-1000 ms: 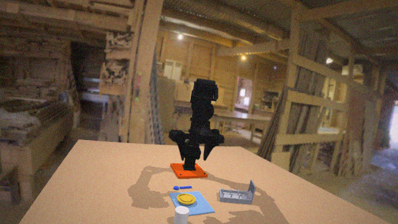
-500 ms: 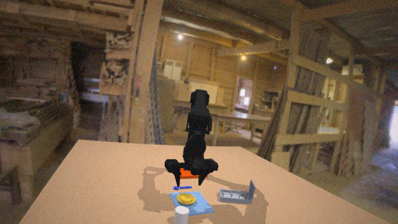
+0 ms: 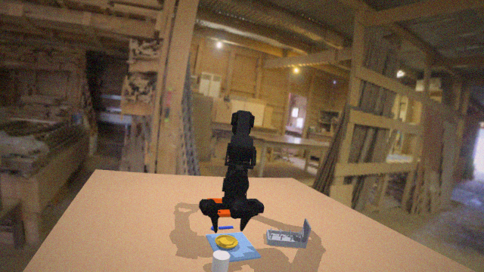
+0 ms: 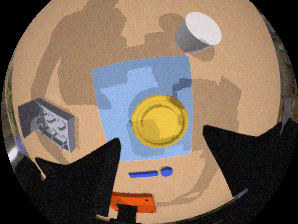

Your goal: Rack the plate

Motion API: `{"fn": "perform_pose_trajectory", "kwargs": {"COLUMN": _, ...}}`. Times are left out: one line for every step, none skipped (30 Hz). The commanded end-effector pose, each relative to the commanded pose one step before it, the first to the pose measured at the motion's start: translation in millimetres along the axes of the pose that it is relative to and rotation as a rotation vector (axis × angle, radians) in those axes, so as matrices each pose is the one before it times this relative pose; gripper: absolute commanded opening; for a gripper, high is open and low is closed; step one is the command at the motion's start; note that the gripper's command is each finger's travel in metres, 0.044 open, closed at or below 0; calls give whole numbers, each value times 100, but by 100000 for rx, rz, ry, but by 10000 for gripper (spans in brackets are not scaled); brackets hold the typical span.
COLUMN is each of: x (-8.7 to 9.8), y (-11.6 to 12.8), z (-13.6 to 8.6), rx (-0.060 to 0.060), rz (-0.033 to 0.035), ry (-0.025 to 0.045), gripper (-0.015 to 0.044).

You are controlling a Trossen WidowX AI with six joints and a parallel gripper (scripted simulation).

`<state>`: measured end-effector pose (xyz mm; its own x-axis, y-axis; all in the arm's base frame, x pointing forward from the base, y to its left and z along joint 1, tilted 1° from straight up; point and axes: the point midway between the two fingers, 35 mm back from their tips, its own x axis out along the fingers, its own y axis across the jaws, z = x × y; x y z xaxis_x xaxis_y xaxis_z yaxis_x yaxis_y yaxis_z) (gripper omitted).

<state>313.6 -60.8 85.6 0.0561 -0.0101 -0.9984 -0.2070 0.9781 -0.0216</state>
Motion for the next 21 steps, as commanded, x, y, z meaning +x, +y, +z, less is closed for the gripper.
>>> {"fn": "perform_pose_trajectory", "kwargs": {"x": 1153, "y": 63, "z": -114, "rx": -293, "rz": 827, "ry": 1150, "gripper": 400}}
{"fn": "perform_pose_trajectory", "kwargs": {"x": 161, "y": -9, "z": 3, "rx": 0, "rz": -1, "ry": 0, "gripper": 400}}
{"fn": "perform_pose_trajectory", "kwargs": {"x": 161, "y": -9, "z": 2, "rx": 0, "rz": -1, "ry": 0, "gripper": 400}}
{"fn": "perform_pose_trajectory", "kwargs": {"x": 161, "y": -8, "z": 2, "rx": 0, "rz": -1, "ry": 0, "gripper": 400}}
{"fn": "perform_pose_trajectory", "kwargs": {"x": 161, "y": -8, "z": 1, "rx": 0, "rz": 0, "ry": 0, "gripper": 400}}
{"fn": "perform_pose_trajectory", "kwargs": {"x": 160, "y": -12, "z": 0, "rx": 0, "rz": -1, "ry": 1, "gripper": 400}}
{"fn": "perform_pose_trajectory", "kwargs": {"x": 160, "y": -11, "z": -1, "rx": 0, "rz": -1, "ry": 1, "gripper": 400}}
{"fn": "perform_pose_trajectory", "kwargs": {"x": 160, "y": -11, "z": -2, "rx": 0, "rz": -1, "ry": 1, "gripper": 400}}
{"fn": "perform_pose_trajectory", "kwargs": {"x": 160, "y": -11, "z": -2, "rx": 0, "rz": -1, "ry": 1, "gripper": 400}}
{"fn": "perform_pose_trajectory", "kwargs": {"x": 160, "y": -10, "z": -3, "rx": 0, "rz": -1, "ry": 1, "gripper": 400}}
{"fn": "perform_pose_trajectory", "kwargs": {"x": 160, "y": -10, "z": -4, "rx": 0, "rz": -1, "ry": 1, "gripper": 400}}
{"fn": "perform_pose_trajectory", "kwargs": {"x": 159, "y": -10, "z": -5, "rx": 0, "rz": -1, "ry": 1, "gripper": 400}}
{"fn": "perform_pose_trajectory", "kwargs": {"x": 159, "y": -9, "z": -6, "rx": 0, "rz": -1, "ry": 1, "gripper": 400}}
{"fn": "perform_pose_trajectory", "kwargs": {"x": 159, "y": -9, "z": -7, "rx": 0, "rz": -1, "ry": 1, "gripper": 400}}
{"fn": "perform_pose_trajectory", "kwargs": {"x": 159, "y": -8, "z": -8, "rx": 0, "rz": -1, "ry": 1, "gripper": 400}}
{"fn": "perform_pose_trajectory", "kwargs": {"x": 158, "y": -14, "z": -8, "rx": 0, "rz": -1, "ry": 1, "gripper": 400}}
{"fn": "perform_pose_trajectory", "kwargs": {"x": 159, "y": -13, "z": -9, "rx": 0, "rz": -1, "ry": 2, "gripper": 400}}
{"fn": "perform_pose_trajectory", "kwargs": {"x": 158, "y": -13, "z": -10, "rx": 0, "rz": -1, "ry": 2, "gripper": 400}}
{"fn": "perform_pose_trajectory", "kwargs": {"x": 158, "y": -12, "z": -10, "rx": 0, "rz": -1, "ry": 2, "gripper": 400}}
{"fn": "perform_pose_trajectory", "kwargs": {"x": 158, "y": -12, "z": -11, "rx": 0, "rz": -1, "ry": 2, "gripper": 400}}
{"fn": "perform_pose_trajectory", "kwargs": {"x": 158, "y": -12, "z": -12, "rx": 0, "rz": -1, "ry": 2, "gripper": 400}}
